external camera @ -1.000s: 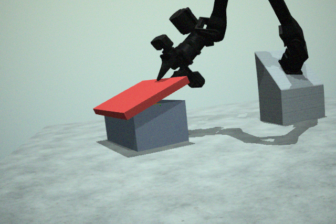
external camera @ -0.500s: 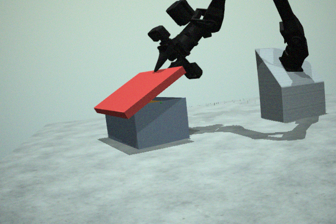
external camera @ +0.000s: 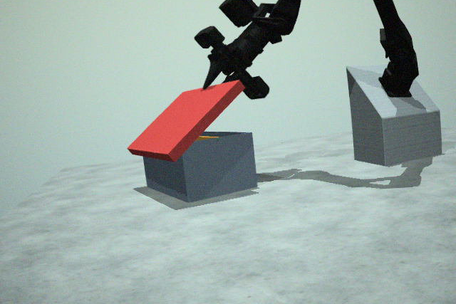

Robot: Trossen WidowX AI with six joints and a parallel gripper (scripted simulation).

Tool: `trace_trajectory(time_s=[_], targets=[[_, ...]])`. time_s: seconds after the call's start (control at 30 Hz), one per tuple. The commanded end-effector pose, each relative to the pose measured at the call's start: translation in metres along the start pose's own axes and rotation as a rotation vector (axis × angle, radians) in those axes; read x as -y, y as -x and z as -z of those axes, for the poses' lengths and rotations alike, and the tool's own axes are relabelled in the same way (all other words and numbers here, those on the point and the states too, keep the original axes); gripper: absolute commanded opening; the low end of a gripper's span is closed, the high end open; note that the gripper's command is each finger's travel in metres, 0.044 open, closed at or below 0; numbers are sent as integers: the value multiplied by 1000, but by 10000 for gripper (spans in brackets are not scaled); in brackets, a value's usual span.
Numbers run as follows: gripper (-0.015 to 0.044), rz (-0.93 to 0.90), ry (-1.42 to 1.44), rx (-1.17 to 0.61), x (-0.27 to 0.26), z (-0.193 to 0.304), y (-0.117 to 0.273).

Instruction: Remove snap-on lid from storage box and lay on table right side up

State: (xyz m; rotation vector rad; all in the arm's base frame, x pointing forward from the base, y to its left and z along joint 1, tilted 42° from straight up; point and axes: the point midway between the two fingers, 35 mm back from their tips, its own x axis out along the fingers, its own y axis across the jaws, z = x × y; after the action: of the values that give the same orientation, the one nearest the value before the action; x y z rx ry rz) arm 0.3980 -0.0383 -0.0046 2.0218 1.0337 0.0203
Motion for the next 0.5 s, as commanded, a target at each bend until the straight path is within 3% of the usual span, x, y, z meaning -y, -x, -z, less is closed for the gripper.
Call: trace_trajectory(time_s=[0.0,0.47], targets=[[0,-10,22,-4,-14,1,2],[0,-10,22,-3,-32,2,8]])
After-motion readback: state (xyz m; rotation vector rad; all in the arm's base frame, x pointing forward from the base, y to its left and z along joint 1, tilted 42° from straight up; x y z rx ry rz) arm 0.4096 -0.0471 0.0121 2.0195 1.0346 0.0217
